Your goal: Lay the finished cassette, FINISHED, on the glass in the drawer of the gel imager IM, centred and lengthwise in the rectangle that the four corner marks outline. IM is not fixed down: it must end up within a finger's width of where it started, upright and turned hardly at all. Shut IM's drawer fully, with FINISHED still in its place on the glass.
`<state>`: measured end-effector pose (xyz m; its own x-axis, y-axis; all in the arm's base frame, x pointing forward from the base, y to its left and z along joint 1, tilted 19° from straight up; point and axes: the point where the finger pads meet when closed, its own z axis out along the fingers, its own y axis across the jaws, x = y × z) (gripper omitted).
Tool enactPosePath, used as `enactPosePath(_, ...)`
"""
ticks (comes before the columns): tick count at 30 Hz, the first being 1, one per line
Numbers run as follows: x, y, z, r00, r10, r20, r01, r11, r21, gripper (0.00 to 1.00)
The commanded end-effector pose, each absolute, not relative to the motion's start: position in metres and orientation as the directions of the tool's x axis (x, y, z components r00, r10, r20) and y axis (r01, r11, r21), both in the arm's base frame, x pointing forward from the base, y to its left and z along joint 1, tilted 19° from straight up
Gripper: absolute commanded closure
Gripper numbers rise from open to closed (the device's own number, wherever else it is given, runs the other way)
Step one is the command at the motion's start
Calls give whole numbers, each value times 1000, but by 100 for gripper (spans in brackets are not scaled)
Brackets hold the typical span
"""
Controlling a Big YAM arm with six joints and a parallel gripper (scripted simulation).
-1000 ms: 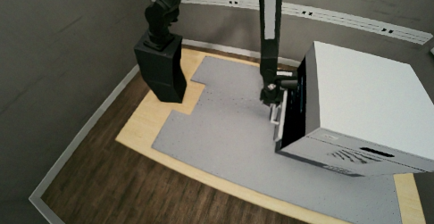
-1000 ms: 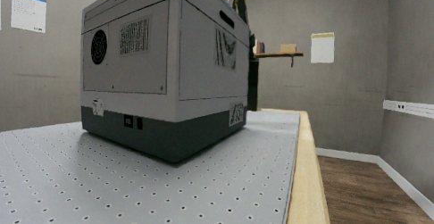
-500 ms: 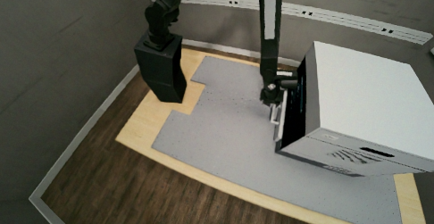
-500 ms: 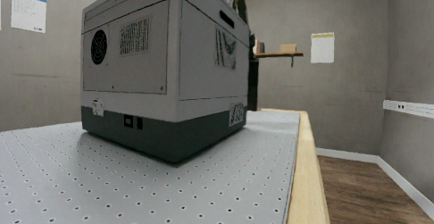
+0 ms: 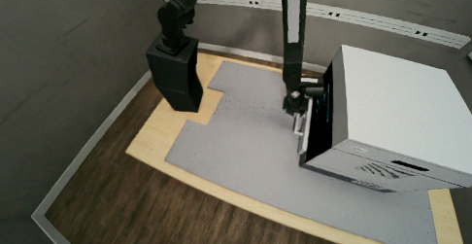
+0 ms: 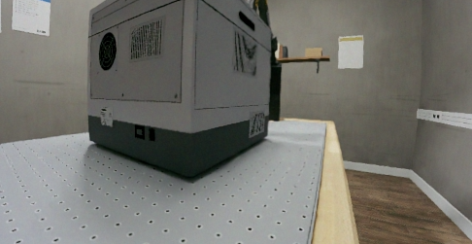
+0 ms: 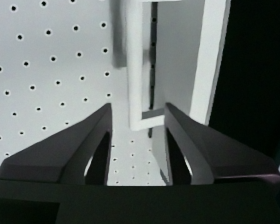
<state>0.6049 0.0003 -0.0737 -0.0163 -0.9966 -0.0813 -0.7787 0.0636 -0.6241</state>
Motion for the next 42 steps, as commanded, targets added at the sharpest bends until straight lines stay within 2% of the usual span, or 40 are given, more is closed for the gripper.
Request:
enactPosePath(1, 600, -6, -61, -59, -992, -109, -775, 115, -622, 0)
enactPosePath(10, 561, -8, -55, -296, -916, -269, -756, 397, -520, 0)
enactPosePath(14, 556, -6, -55, -335, -896, -292, -748, 442, -496, 0)
enactPosePath(23, 514, -8, -55, -563, -731, -386, -646, 680, -346, 0)
enactPosePath(31, 489, -8, -55, -683, -602, -413, -551, 796, -250, 0)
enactPosePath(42, 436, -6, -56, -864, -299, -405, -298, 952, -67, 0)
